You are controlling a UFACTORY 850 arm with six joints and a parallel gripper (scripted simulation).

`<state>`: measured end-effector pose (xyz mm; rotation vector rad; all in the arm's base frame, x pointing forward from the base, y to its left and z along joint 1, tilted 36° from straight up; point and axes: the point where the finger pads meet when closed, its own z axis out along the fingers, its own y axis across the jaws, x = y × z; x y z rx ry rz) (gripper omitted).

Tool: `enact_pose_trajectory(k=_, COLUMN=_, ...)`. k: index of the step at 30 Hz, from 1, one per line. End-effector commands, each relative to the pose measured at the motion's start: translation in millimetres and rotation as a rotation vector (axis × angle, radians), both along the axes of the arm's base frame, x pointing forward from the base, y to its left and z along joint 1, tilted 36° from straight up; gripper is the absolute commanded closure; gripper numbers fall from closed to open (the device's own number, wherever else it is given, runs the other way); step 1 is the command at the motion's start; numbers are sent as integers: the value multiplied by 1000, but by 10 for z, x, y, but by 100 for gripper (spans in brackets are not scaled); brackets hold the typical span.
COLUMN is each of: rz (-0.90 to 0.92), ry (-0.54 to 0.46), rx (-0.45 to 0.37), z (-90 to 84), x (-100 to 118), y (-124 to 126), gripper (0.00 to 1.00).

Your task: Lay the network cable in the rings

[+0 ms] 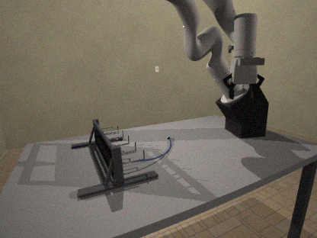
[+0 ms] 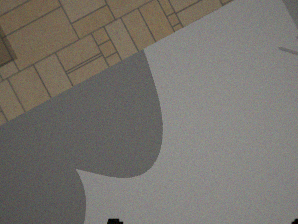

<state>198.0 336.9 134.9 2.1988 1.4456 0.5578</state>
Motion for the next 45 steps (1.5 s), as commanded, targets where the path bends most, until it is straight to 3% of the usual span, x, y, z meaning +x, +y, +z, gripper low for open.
enact_pose_trajectory(k=1, rz=8, ry=0, rx=22, z=61, x=401, y=-103, gripper=0)
enact_pose_trajectory(k=10, rz=17, ry=-7, rx=41, z=184, x=1042, y=-475, gripper=0)
enact_pose_trajectory(k=12, rz=17, ry=-7, rx=41, z=184, x=1042, y=-475, gripper=0)
enact_pose_trajectory(k=14, rz=20, ry=-10, rx=45, z=234, x=1274, y=-670, gripper=0)
enact_pose_trajectory(k=24, rz=28, ry=-19, rx=48, z=343, x=1719, y=-1192, gripper=0)
enact_pose_trajectory(k=29, rz=31, ry=-21, rx=46, z=376, x=1832, y=-1375, gripper=0)
enact_pose_trajectory(k=31, rz=34, ry=-24, rx=43, z=415, x=1955, y=-1619, gripper=0)
enact_pose_trajectory(k=45, rz=42, ry=-27, rx=20, z=519, x=2176, y=-2404, gripper=0)
